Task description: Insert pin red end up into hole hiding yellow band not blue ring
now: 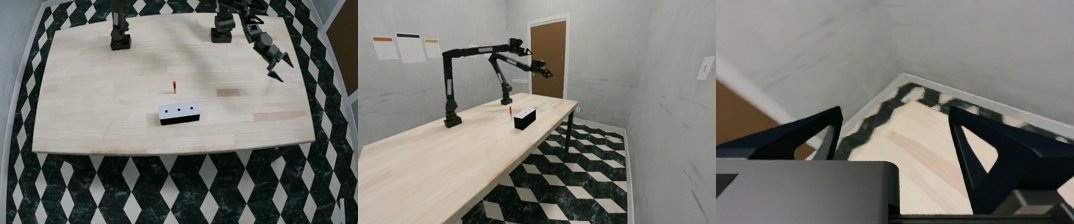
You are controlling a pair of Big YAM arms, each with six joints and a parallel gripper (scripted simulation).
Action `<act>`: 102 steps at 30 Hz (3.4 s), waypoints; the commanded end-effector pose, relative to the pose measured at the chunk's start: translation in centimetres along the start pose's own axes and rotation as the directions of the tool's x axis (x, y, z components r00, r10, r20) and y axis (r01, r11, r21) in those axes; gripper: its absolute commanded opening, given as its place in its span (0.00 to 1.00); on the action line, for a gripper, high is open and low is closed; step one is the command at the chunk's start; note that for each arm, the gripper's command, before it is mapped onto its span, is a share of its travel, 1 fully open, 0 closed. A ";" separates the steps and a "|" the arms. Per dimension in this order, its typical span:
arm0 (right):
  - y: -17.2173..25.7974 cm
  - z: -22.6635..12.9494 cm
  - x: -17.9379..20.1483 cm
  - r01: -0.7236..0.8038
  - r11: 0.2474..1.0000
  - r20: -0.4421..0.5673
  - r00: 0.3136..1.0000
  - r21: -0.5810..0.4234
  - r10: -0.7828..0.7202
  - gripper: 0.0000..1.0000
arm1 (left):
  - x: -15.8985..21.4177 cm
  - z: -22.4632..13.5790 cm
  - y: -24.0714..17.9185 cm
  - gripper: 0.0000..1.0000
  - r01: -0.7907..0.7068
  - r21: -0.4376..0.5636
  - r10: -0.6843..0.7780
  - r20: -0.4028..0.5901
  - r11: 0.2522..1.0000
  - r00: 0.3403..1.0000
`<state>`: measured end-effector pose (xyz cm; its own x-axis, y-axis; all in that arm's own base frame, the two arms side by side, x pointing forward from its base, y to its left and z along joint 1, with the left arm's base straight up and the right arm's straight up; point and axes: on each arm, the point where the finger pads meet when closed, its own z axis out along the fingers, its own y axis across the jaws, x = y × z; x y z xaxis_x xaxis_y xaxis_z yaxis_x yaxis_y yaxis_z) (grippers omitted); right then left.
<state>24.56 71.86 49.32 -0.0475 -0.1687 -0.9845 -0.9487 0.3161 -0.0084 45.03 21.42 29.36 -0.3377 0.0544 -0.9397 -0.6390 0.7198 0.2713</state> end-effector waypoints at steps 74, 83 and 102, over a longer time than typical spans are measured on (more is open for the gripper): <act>-22.1 -43.8 20.0 0.022 0.990 -0.284 0.959 0.139 0.019 1.00 | 14.2 -35.9 -38.1 0.35 -0.449 0.876 0.771 0.405 -0.174 0.492; -20.1 -48.1 25.2 -0.008 0.987 -0.294 0.954 0.161 0.056 1.00 | 14.6 -37.8 -37.7 0.35 -0.475 0.769 0.768 0.587 -0.429 0.257; -19.8 -48.8 26.1 -0.018 0.986 -0.262 0.963 0.167 0.062 1.00 | 20.2 -37.6 -37.5 0.35 -0.341 0.717 0.743 0.665 -0.608 0.073</act>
<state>27.05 16.00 31.73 -0.2140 -0.3862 -0.8972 -0.8819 0.4714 0.0075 35.38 -29.65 9.25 -0.0700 0.9975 0.0011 0.9975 0.0700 0.0003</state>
